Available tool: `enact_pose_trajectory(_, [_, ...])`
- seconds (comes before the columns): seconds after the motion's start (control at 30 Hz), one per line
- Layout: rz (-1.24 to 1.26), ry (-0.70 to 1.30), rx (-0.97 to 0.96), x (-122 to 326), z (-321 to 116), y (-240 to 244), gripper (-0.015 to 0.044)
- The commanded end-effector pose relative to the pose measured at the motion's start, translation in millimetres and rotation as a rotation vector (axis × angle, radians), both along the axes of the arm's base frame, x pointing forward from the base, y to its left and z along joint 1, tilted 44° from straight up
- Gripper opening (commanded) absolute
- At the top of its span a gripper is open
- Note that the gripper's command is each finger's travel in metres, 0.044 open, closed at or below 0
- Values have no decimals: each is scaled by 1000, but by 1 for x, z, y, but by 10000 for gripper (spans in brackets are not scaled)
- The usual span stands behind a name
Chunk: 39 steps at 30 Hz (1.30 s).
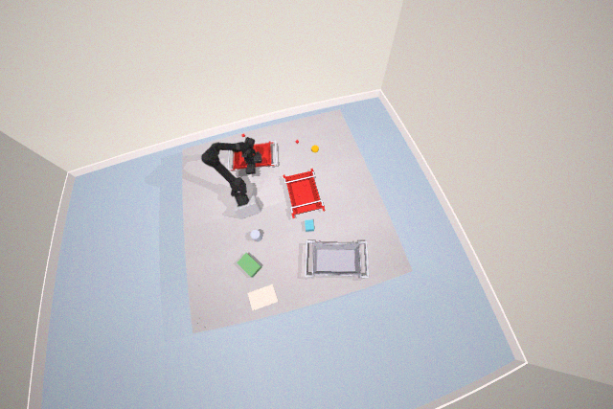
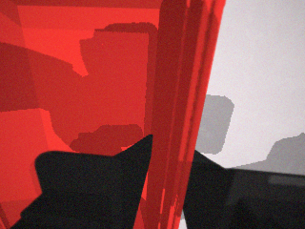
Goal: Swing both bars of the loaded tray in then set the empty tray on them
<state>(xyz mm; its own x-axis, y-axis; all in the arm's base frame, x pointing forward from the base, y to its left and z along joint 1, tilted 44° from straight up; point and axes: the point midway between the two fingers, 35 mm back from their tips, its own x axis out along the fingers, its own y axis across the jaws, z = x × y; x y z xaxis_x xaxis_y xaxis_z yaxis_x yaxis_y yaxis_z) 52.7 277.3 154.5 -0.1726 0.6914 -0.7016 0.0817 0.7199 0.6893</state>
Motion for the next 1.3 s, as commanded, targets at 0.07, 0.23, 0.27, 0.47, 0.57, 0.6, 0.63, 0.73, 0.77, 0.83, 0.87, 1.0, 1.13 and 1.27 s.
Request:
enact_pose_trajectory(0.07, [-4,-1,-16,4,6,-9,0])
enact_pose_trajectory(0.23, [-3,-3,-19,11,25,-26,0])
enact_pose_trajectory(0.27, [-3,-3,-20,12,29,-30,0])
enact_pose_trajectory(0.47, [-4,-3,-17,14,51,-53,0])
enact_pose_trajectory(0.57, [-4,-2,-17,14,54,-56,0])
enact_pose_trajectory(0.6, [-4,-2,-17,14,54,-56,0])
enact_pose_trajectory(0.63, [-4,-2,-17,14,54,-56,0])
enact_pose_trajectory(0.73, [-4,-2,-17,14,54,-56,0])
enact_pose_trajectory(0.77, [-4,-2,-17,14,54,-56,0])
enact_pose_trajectory(0.83, [-4,-2,-17,14,54,-56,0])
enact_pose_trajectory(0.87, [-4,-2,-17,14,54,-56,0])
enact_pose_trajectory(1.0, [-4,-4,-21,16,60,-59,0])
enact_pose_trajectory(1.13, [-2,-7,-28,22,74,-67,0])
enact_pose_trajectory(1.27, [-1,-9,-32,27,89,-76,0])
